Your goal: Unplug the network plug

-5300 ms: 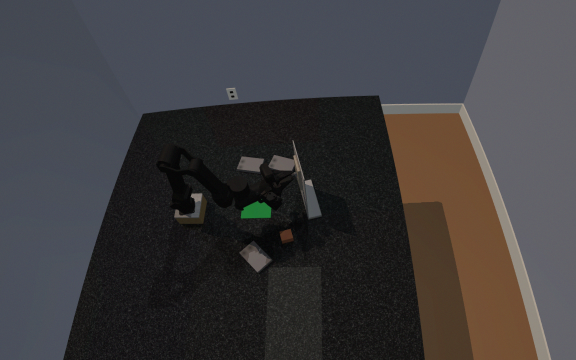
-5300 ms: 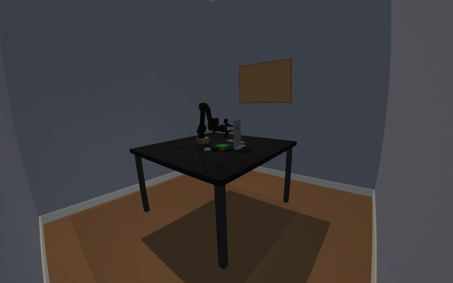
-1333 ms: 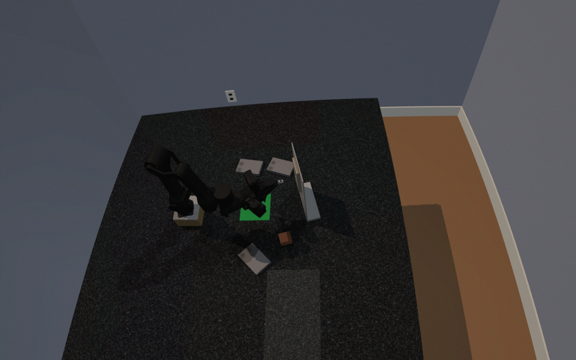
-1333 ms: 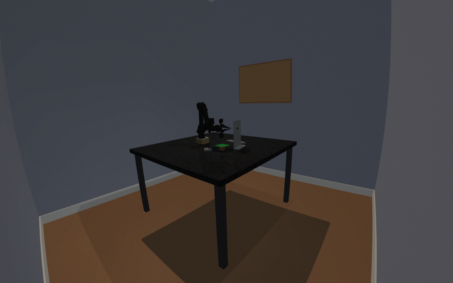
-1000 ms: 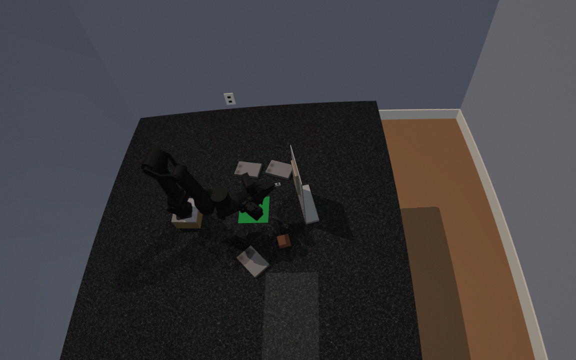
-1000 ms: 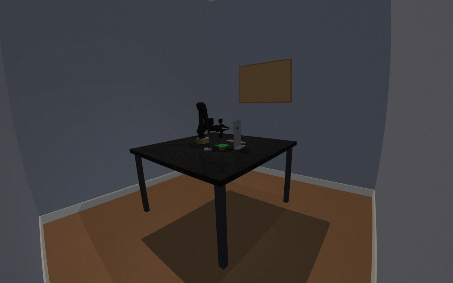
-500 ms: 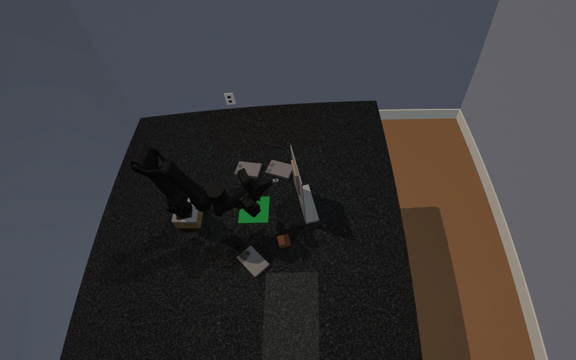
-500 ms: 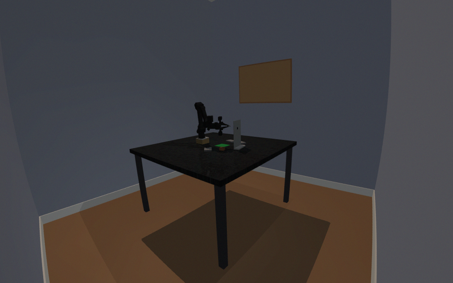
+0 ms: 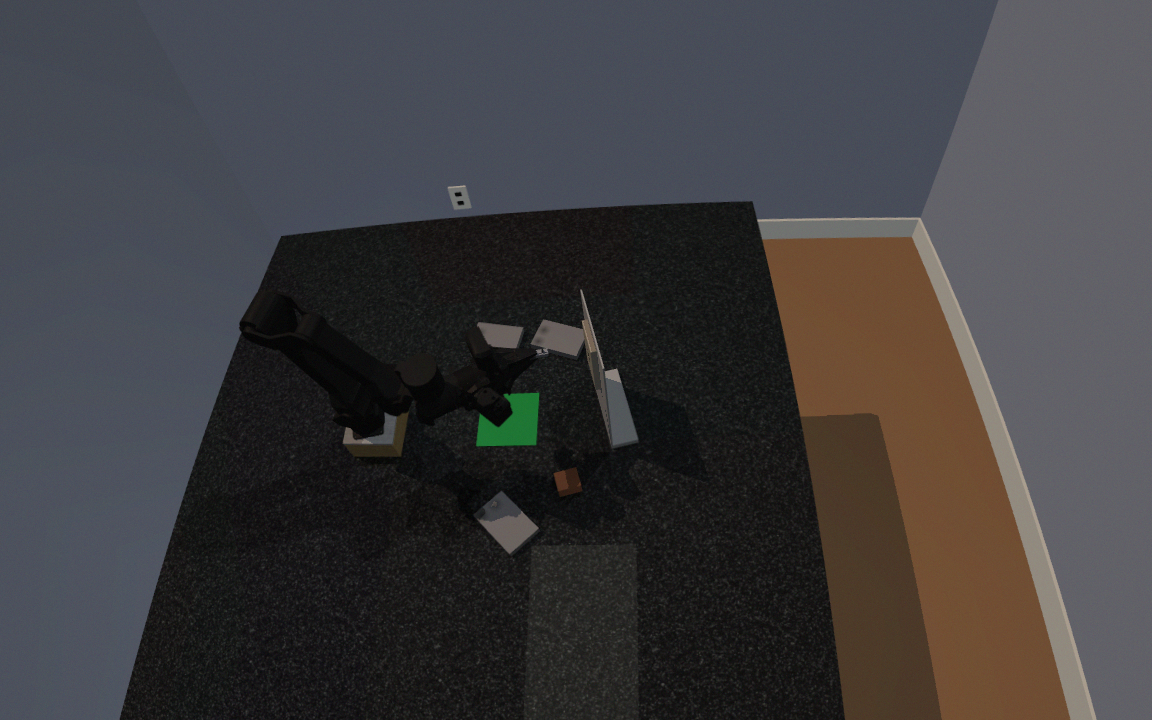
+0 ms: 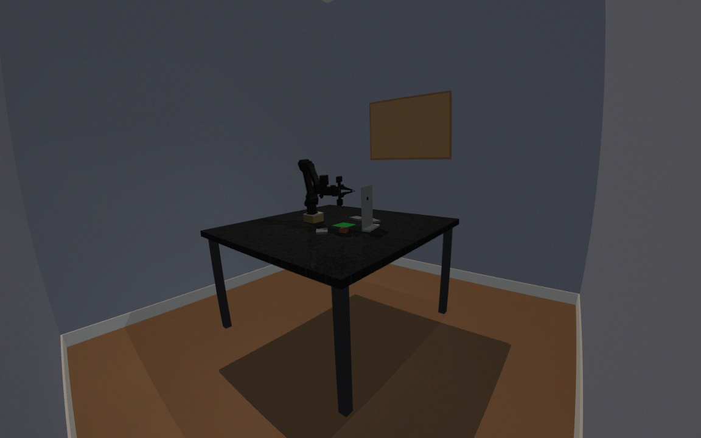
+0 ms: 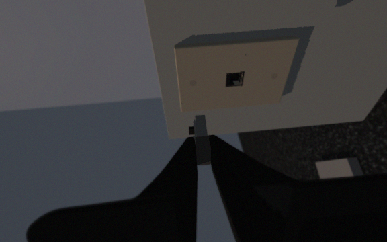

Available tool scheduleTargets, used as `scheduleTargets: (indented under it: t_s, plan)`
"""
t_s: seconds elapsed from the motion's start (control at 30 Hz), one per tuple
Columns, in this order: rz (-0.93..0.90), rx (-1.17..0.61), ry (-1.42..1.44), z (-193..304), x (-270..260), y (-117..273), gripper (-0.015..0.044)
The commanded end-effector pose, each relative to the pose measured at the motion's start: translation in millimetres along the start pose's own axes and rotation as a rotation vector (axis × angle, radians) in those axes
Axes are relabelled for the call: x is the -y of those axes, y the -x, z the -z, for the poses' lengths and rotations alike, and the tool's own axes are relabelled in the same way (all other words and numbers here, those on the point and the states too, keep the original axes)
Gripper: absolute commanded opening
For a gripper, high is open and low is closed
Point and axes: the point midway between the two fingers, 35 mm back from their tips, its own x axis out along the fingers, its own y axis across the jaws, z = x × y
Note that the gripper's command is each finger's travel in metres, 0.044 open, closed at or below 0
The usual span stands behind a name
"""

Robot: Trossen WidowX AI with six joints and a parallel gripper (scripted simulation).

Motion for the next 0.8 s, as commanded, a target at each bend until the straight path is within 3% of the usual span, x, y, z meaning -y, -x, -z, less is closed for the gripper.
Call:
scheduleTargets:
  t_s: [0.0,0.23,0.77]
  plan:
    - [-0.002,-0.004,0.000,2,-7,3,0.0000]
    - [0.009,0.000,-0.010,5,-10,5,0.0000]
    - [0.309,0.115,-0.200,21,44,-4,0.0000]
